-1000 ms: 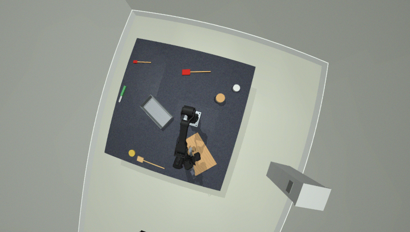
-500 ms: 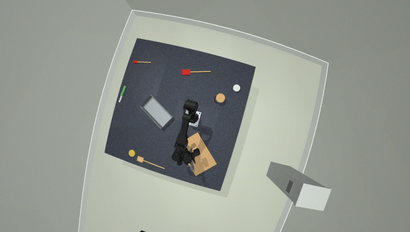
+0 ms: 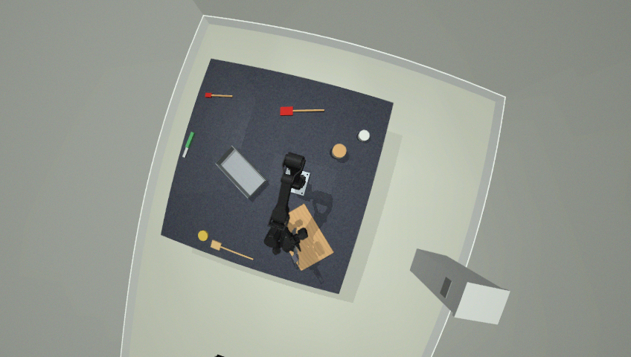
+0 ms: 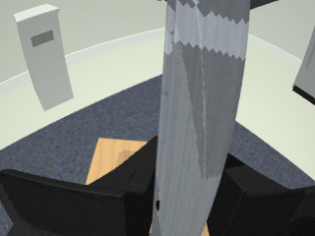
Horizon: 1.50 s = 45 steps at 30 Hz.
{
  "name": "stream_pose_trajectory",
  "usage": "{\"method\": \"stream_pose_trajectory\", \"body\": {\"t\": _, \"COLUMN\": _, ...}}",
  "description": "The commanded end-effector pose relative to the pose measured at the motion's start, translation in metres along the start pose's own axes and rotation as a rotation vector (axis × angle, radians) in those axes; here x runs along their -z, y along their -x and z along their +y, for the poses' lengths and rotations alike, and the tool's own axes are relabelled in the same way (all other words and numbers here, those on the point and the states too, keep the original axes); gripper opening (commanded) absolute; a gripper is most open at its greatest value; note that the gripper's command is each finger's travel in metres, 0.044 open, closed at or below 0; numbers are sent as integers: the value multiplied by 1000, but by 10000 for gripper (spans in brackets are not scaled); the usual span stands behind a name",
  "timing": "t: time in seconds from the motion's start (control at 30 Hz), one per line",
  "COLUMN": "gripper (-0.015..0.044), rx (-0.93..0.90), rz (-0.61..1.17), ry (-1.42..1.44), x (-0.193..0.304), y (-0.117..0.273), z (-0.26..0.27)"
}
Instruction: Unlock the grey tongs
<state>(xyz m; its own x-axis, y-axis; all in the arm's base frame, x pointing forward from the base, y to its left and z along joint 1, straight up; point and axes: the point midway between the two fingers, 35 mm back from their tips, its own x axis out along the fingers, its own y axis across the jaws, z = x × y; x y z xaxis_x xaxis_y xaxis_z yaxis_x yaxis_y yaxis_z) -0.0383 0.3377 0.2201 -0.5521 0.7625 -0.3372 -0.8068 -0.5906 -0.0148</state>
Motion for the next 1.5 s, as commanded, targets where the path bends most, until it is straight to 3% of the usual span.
{"method": "stream_pose_trajectory", "body": {"t": 0.0, "gripper": -150, "rx": -5, "rz": -9, "ry": 0, "x": -2, "y": 1, "z": 1}}
{"method": "stream_pose_trajectory", "body": {"t": 0.7, "gripper": -150, "rx": -3, "rz": 4, "ry": -8, "x": -2, "y": -1, "z": 0}}
{"method": "stream_pose_trajectory", "body": {"t": 1.47, "gripper": -150, "rx": 15, "rz": 320, "ry": -112, "x": 2, "y": -35, "z": -14}}
